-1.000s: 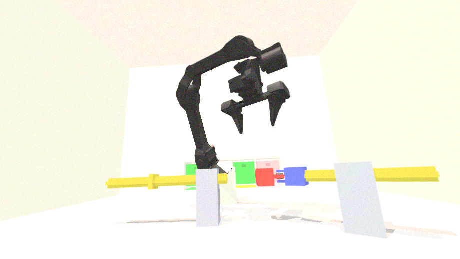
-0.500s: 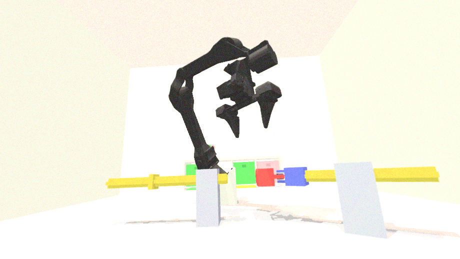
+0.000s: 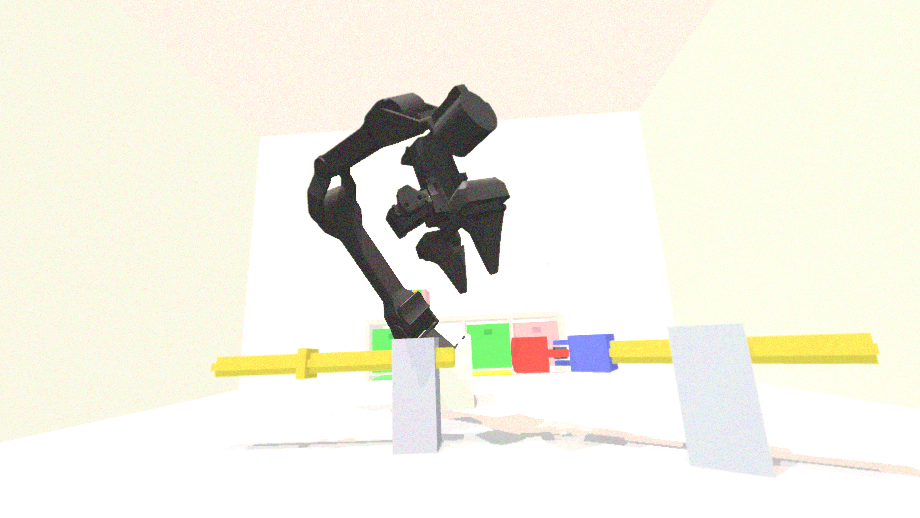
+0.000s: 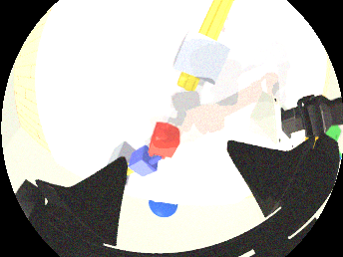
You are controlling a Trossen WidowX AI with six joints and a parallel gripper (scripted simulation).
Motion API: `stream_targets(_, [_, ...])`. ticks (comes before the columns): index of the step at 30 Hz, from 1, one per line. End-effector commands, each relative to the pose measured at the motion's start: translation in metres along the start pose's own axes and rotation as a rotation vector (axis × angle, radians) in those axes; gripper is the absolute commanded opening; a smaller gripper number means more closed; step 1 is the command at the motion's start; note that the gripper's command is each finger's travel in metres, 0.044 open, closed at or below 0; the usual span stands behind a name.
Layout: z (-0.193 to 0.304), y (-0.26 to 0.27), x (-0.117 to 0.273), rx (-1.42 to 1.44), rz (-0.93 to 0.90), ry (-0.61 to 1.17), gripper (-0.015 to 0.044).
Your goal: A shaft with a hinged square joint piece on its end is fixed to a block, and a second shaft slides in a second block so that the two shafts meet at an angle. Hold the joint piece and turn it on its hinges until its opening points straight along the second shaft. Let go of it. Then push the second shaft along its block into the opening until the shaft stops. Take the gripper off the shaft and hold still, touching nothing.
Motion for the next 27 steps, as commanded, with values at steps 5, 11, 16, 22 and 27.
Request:
stream_targets(5, [-0.026,-0.018,-0.005,-0.23,-0.053,0.107,0.044])
stream_targets(11, [-0.044,-0.033,-0.011,-0.408,-0.089,0.189,0.044])
stream_targets(16, [-0.047,-0.037,-0.013,-0.451,-0.098,0.208,0.044])
stream_targets(22, [-0.049,-0.037,-0.012,-0.446,-0.099,0.206,0.044])
stream_targets(27, [-0.09,-0.051,0.001,-0.321,-0.121,0.159,0.044])
Point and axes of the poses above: the point midway between the two fingers, 35 mm back from their tips, its own x axis back along the fingers, its own y axis across the jaws, z = x × y, the point moved 9 cm from there along x, back along the fingers, and after that the axes turned 9 degrees about x, right-handed, at the moved point
